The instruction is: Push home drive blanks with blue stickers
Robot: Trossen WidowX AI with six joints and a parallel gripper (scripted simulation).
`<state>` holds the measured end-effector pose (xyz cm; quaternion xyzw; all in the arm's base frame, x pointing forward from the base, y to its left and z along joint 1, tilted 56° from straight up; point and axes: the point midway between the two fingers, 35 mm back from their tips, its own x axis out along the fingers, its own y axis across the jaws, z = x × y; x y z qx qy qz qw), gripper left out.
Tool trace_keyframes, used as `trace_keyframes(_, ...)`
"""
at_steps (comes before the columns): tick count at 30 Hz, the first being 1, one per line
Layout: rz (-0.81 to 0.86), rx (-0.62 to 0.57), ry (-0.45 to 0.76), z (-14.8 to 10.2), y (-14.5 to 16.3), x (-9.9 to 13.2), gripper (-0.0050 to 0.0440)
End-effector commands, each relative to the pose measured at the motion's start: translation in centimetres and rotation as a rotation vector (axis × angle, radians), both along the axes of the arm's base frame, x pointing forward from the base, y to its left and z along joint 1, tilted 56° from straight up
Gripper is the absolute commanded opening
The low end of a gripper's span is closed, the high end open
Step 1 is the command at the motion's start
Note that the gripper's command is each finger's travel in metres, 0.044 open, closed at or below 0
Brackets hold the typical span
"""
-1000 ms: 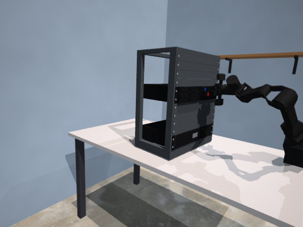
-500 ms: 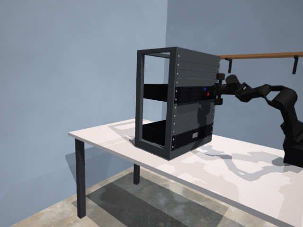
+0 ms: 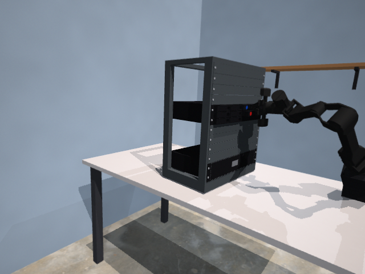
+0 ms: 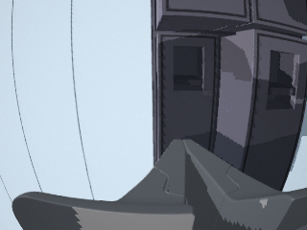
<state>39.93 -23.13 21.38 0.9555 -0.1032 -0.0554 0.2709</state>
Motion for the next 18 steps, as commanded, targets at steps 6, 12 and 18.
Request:
trace_keyframes(6, -0.01, -0.039, -0.046, 2.25, -0.51, 0.38, 0.0)
trace_keyframes(12, -0.01, -0.039, -0.046, 2.25, -0.51, 0.39, 0.0)
trace_keyframes(18, -0.01, -0.039, -0.046, 2.15, -0.48, 0.68, 0.0)
